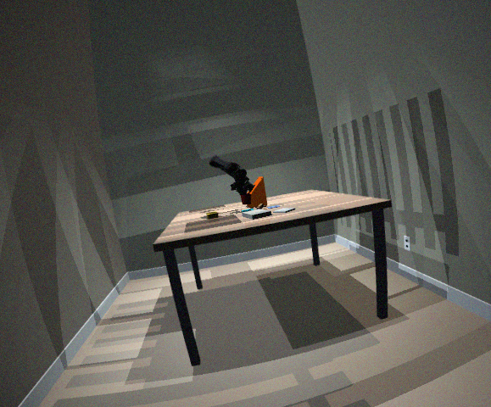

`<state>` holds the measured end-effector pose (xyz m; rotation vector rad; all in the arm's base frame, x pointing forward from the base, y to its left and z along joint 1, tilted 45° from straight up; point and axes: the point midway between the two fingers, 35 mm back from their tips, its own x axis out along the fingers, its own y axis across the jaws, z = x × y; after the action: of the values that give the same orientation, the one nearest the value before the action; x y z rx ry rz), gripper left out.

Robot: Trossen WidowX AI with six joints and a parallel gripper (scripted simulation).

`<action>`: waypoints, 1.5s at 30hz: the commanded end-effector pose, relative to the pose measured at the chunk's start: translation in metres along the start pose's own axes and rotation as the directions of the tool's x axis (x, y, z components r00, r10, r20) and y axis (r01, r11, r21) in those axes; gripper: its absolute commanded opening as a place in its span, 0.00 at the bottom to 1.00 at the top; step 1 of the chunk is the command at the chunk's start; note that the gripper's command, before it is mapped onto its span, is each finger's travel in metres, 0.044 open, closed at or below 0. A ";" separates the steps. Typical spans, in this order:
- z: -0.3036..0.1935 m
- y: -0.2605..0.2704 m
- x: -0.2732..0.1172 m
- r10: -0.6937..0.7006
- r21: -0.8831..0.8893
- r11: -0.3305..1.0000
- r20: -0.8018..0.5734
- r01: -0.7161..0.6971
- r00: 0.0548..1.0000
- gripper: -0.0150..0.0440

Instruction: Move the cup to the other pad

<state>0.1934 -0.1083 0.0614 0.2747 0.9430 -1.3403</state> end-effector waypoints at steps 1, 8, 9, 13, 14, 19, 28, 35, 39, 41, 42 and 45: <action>-0.001 -0.002 0.005 -0.007 -0.008 1.000 0.001 0.007 1.000 0.25; -0.001 -0.002 0.013 -0.007 -0.008 1.000 0.000 0.007 1.000 0.25; -0.001 -0.002 0.014 -0.007 -0.008 1.000 0.000 0.007 1.000 0.25; -0.001 -0.002 0.018 -0.007 -0.008 1.000 0.000 0.007 1.000 0.25; -0.001 -0.002 0.019 -0.007 -0.008 1.000 0.001 0.007 1.000 0.25; -0.001 -0.003 0.024 -0.007 -0.008 1.000 0.001 0.007 1.000 0.25; 0.000 -0.004 0.034 -0.008 -0.008 1.000 0.002 0.008 1.000 0.25; 0.000 -0.005 0.040 -0.009 -0.008 1.000 0.004 0.009 1.000 0.25; 0.002 -0.003 0.037 -0.002 0.001 1.000 0.004 0.002 1.000 0.25; 0.002 -0.003 0.037 -0.002 0.001 1.000 0.004 0.002 1.000 0.25; 0.002 -0.003 0.037 -0.002 0.001 1.000 0.004 0.002 1.000 0.25; 0.002 -0.003 0.037 -0.002 0.001 1.000 0.004 0.002 1.000 0.25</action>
<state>0.1891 -0.1364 0.0366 0.2700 0.9410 -1.3408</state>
